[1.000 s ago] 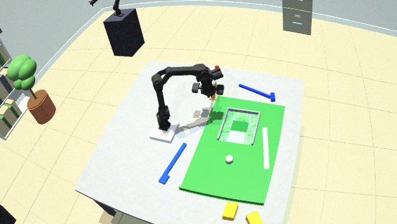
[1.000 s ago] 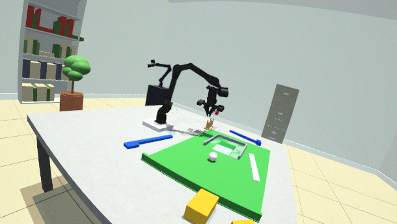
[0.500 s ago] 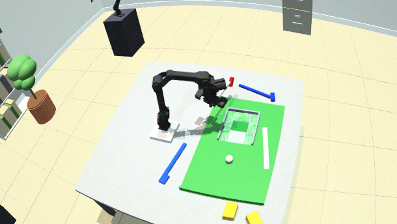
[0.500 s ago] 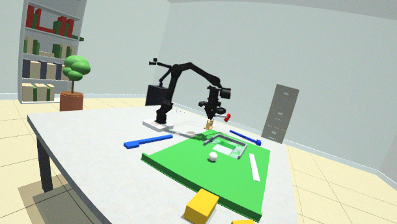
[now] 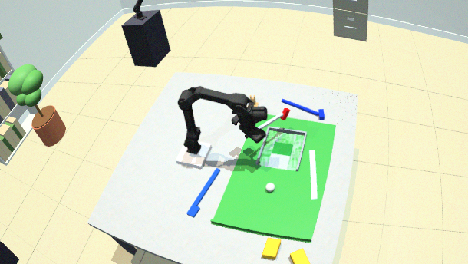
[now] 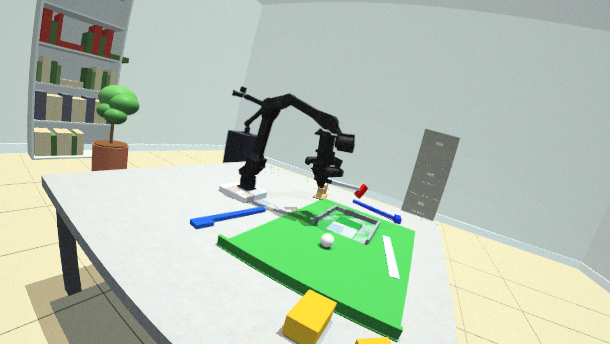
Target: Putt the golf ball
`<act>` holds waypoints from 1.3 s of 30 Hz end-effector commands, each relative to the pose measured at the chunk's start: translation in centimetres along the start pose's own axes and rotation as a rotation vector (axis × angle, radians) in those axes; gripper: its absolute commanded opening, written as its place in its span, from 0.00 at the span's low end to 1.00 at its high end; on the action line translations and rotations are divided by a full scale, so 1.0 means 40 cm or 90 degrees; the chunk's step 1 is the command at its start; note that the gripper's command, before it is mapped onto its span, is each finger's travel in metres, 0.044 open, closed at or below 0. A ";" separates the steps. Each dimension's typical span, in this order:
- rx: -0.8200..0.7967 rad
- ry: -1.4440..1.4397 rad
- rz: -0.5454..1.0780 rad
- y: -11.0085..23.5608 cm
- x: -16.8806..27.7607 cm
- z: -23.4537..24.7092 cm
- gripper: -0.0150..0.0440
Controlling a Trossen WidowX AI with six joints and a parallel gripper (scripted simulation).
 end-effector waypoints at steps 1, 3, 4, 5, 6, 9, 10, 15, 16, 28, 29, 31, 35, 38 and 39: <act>0.014 -0.059 0.003 0.018 0.042 -0.045 0.25; 0.017 -0.085 0.007 0.023 0.064 -0.062 0.25; 0.019 -0.098 0.009 0.025 0.076 -0.071 0.25; 0.021 -0.111 0.010 0.028 0.087 -0.079 0.25; 0.023 -0.124 0.012 0.031 0.099 -0.087 0.25; 0.028 -0.162 0.018 0.039 0.135 -0.109 0.25; 0.030 -0.175 0.020 0.041 0.147 -0.116 0.25; 0.038 -0.240 0.029 0.055 0.210 -0.147 0.25; 0.039 -0.253 0.031 0.058 0.222 -0.153 0.25; 0.056 -0.408 0.053 0.093 0.383 -0.200 0.25; 0.057 -0.421 0.054 0.096 0.396 -0.202 0.25; 0.059 -0.447 0.058 0.102 0.424 -0.206 0.25; 0.063 -0.499 0.065 0.114 0.479 -0.211 0.25; 0.066 -0.538 0.071 0.123 0.520 -0.211 0.25; 0.067 -0.551 0.072 0.126 0.534 -0.211 0.25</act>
Point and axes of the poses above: the point midway between the two fingers, 35 mm back from their tips, its own y axis back along the fingers, its own z axis across the jaws, x = y × z, the point moved 2 cm from there along y, back along the fingers, and after that the axes turned 2 degrees about -y, right-handed, at the moved point
